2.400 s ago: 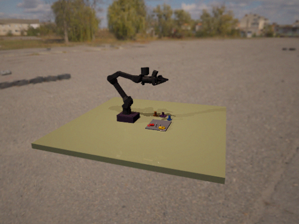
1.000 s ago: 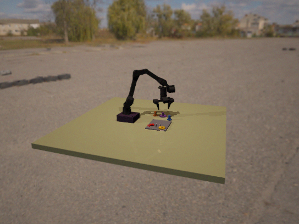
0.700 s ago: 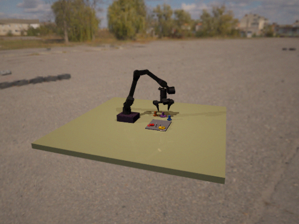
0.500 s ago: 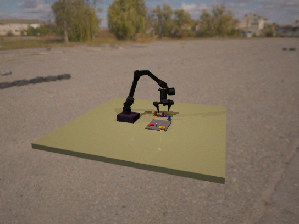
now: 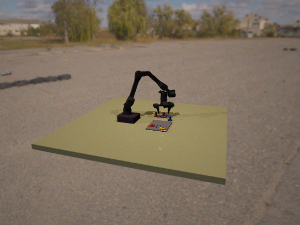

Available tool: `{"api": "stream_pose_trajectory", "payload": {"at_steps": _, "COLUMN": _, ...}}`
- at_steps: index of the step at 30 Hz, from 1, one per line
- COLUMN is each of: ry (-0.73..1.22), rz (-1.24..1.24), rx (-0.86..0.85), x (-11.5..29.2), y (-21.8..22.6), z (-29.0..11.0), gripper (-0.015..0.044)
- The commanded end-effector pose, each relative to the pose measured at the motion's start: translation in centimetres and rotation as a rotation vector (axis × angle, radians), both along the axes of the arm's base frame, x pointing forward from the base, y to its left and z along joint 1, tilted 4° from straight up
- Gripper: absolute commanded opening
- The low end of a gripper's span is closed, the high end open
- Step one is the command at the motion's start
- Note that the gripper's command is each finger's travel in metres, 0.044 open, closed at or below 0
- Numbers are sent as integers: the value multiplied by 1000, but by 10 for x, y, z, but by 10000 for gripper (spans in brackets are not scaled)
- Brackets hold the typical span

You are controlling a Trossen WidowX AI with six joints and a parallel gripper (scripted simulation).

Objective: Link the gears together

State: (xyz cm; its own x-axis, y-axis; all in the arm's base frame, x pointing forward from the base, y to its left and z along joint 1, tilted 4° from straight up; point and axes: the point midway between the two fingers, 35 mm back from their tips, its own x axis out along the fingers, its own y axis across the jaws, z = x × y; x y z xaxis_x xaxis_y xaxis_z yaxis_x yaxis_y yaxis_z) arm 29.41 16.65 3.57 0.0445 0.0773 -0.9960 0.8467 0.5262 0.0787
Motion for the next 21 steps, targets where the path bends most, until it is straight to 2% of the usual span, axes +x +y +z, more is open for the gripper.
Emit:
{"api": "stream_pose_trajectory", "payload": {"at_steps": 1, "ry": 4, "rz": -3, "rx": 3, "x": 0, "y": 1, "z": -1, "gripper": 361}}
{"api": "stream_pose_trajectory", "payload": {"at_steps": 12, "ry": 4, "rz": -3, "rx": 3, "x": 0, "y": 1, "z": -1, "gripper": 72}}
{"api": "stream_pose_trajectory", "payload": {"at_steps": 21, "ry": 1, "rz": -1, "rx": 4, "x": 0, "y": 1, "z": -1, "gripper": 0}}
